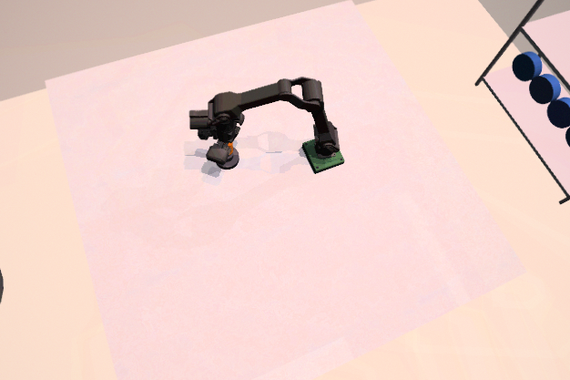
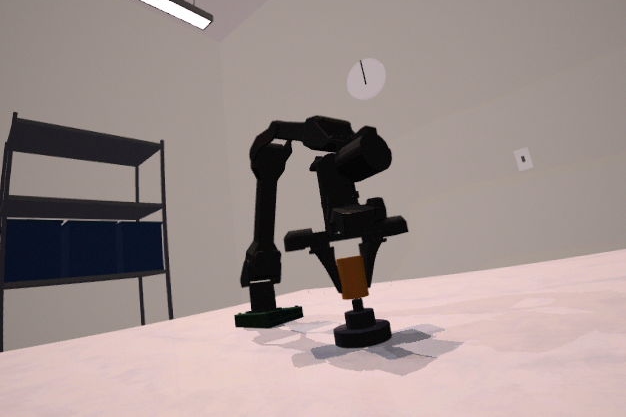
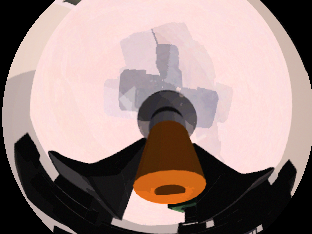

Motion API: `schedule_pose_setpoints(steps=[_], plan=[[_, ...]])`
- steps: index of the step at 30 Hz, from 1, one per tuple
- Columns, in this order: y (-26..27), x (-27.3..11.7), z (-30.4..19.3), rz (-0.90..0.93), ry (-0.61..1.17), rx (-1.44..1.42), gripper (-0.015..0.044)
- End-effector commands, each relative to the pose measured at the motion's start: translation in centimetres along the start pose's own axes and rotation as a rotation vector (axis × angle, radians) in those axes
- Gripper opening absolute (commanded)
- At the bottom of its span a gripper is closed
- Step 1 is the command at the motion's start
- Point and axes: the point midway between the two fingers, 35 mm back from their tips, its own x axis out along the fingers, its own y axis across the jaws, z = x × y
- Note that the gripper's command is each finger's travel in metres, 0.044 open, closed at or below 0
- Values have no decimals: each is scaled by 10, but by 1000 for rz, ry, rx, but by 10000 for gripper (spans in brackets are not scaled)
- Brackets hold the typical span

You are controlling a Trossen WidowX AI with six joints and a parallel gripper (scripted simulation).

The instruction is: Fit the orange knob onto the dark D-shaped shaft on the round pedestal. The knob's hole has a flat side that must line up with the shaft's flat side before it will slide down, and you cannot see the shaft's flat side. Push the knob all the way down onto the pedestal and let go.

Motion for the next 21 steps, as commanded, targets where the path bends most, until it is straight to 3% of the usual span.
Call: schedule_pose_setpoints(steps=[1, 21], plan=[[0, 1, 0, -2, -1, 66, 0], [0, 3, 1, -2, -2, 66, 0]])
